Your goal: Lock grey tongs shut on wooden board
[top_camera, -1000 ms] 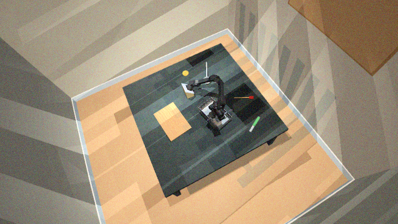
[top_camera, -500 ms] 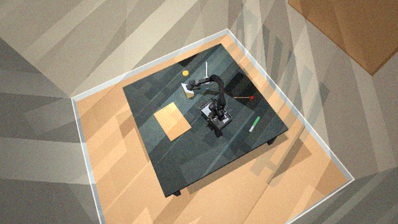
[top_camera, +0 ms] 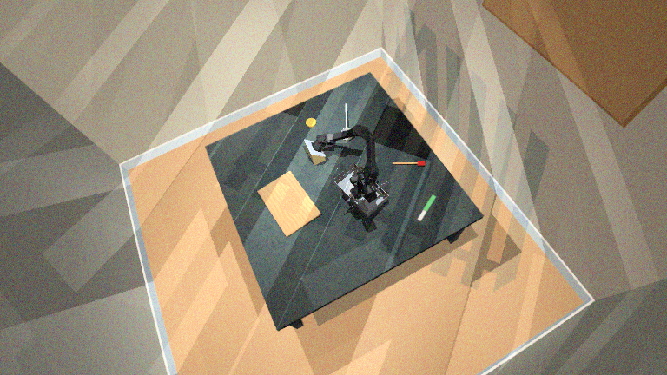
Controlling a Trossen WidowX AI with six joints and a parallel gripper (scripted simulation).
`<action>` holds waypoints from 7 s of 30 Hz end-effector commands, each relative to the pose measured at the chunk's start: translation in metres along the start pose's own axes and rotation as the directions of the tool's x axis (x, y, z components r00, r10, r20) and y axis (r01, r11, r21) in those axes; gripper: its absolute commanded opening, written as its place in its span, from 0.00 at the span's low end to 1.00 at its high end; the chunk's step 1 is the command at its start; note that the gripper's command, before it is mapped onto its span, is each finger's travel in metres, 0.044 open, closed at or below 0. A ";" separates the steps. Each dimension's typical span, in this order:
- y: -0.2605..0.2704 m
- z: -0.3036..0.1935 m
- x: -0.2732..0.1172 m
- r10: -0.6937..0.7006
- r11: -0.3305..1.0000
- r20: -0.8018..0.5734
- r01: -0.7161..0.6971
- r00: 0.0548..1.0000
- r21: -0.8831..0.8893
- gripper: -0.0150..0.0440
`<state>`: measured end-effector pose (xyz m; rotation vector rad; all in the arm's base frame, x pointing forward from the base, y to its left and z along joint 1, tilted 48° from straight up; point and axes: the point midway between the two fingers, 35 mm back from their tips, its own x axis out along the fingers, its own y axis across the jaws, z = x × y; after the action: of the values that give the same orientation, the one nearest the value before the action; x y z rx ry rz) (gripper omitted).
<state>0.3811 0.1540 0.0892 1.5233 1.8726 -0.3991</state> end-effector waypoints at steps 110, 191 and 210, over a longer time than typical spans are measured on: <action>-0.120 0.291 -0.143 0.000 0.350 0.053 -0.049 0.999 0.935 0.00; -0.273 0.402 -0.130 0.791 -0.337 0.300 -0.029 0.533 0.941 0.00; -0.283 0.374 -0.135 0.892 -0.288 0.280 -0.031 0.354 0.957 0.00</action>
<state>0.2406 -0.2500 -0.1452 3.8046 0.4228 -0.8750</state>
